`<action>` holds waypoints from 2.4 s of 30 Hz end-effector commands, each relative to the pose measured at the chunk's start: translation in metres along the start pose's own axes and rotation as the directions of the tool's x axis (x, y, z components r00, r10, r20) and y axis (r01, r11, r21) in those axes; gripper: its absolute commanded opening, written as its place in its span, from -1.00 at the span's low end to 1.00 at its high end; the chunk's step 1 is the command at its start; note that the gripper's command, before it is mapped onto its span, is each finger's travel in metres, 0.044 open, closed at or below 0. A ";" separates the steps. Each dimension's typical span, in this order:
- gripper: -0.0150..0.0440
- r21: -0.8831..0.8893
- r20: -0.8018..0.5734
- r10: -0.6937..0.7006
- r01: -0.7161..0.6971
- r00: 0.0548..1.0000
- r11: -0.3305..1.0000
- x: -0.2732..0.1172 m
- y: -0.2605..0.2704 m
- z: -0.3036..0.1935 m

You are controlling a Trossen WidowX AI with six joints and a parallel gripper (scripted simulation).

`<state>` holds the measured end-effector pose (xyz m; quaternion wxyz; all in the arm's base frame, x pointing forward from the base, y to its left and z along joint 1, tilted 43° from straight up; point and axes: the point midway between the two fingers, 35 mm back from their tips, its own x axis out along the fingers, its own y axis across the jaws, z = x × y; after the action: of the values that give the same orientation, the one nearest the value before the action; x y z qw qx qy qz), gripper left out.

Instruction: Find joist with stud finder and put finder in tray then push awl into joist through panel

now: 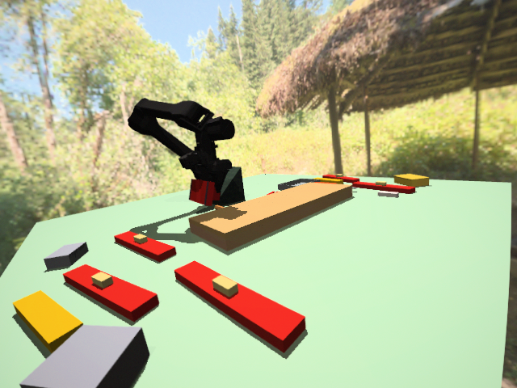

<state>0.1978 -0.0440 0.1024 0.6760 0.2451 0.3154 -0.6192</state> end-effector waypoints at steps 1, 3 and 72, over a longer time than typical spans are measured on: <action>-0.49 0.002 -0.036 0.014 -0.014 0.999 1.000 -0.002 0.003 0.001; -0.49 0.002 -0.040 0.013 -0.013 0.999 1.000 -0.002 0.003 0.002; -0.49 -0.007 -0.421 0.011 -0.015 0.907 1.000 0.001 0.002 0.012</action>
<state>0.1979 -0.0547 0.1065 0.5982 0.3638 0.4500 -0.5544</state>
